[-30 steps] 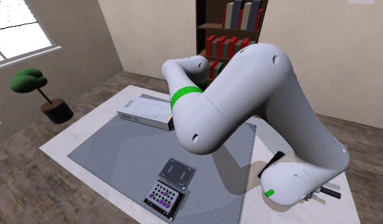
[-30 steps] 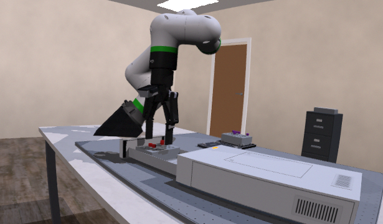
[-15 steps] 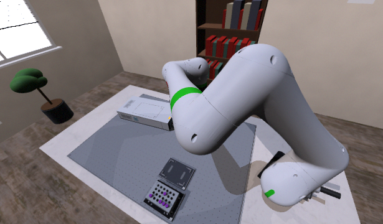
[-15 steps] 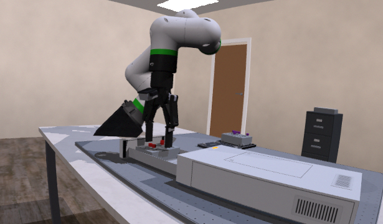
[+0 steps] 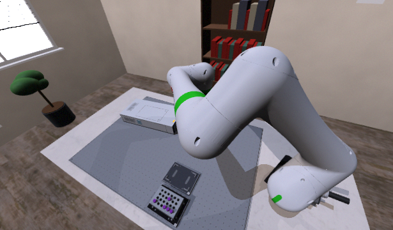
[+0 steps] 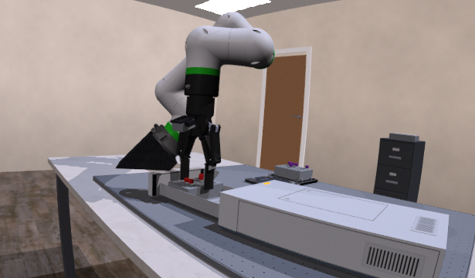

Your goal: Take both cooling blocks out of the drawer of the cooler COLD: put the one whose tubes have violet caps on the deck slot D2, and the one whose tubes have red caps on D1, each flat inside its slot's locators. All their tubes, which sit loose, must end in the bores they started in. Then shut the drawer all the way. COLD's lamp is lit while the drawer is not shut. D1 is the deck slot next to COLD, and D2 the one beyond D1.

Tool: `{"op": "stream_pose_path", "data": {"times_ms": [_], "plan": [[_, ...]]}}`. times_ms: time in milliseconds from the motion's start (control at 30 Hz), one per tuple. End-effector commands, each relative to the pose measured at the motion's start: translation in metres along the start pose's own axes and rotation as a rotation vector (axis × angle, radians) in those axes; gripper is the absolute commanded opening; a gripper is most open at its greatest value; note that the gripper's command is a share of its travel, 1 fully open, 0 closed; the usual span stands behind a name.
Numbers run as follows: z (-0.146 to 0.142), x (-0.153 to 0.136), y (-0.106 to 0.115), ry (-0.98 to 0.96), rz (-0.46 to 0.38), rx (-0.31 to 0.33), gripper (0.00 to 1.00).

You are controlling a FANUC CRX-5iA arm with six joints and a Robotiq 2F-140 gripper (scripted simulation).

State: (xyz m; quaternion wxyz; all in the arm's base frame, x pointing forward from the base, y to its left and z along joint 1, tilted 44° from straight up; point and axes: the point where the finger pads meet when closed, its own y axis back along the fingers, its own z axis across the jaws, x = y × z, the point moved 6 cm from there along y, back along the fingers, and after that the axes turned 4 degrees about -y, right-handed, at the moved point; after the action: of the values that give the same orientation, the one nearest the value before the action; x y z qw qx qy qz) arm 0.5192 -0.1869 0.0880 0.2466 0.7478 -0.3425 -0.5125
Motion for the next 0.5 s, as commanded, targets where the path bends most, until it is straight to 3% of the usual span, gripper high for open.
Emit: {"op": "stream_pose_path", "data": {"times_ms": [0, 467], "plan": [[-0.0002, 0.0003, -0.0020, 0.000, 0.001, 0.001, 0.66], [-0.0002, 0.0003, -0.0040, 0.000, 0.002, 0.001, 0.64]]}}
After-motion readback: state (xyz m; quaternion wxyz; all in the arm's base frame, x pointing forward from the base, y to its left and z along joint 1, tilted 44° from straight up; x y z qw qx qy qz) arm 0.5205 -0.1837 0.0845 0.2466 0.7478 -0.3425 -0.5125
